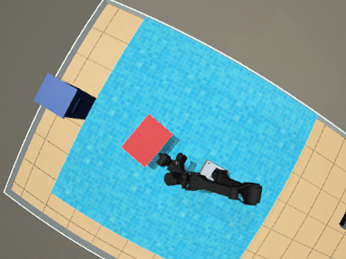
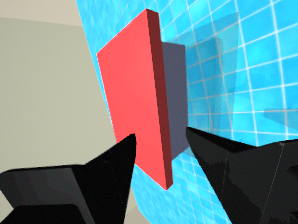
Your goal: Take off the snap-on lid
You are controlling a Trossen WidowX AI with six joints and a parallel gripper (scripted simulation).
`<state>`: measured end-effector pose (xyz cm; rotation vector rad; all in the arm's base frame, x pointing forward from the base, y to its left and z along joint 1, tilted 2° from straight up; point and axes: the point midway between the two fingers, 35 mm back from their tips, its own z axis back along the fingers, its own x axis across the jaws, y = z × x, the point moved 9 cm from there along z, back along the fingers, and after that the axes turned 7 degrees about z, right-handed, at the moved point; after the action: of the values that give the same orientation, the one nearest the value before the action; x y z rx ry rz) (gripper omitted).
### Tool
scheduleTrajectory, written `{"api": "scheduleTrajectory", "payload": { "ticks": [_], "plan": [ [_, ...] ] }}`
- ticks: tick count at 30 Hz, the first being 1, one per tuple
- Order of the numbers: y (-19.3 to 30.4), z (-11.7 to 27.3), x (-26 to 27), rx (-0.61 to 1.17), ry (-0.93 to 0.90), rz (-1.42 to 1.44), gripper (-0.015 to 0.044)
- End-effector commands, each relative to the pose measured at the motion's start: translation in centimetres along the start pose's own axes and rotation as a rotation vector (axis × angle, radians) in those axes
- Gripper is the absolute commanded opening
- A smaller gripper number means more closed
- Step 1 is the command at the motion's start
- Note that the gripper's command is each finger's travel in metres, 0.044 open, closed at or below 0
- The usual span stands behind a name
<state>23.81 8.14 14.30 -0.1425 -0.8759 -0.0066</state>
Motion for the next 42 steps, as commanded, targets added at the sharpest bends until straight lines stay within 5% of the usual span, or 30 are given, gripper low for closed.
{"api": "scheduleTrajectory", "payload": {
  "ticks": [1, 29, 32, 42],
  "plan": [
    [0.1, -0.7, 0.0, 0.003, 0.004, 0.007, 0.0235],
    [-0.1, -4.9, -0.3, 0.002, 0.000, 0.008, 0.0235],
    [-0.1, -4.9, -0.3, 0.002, 0.000, 0.008, 0.0156],
    [-0.1, -4.9, -0.3, 0.002, 0.000, 0.008, 0.0090]
  ]
}}
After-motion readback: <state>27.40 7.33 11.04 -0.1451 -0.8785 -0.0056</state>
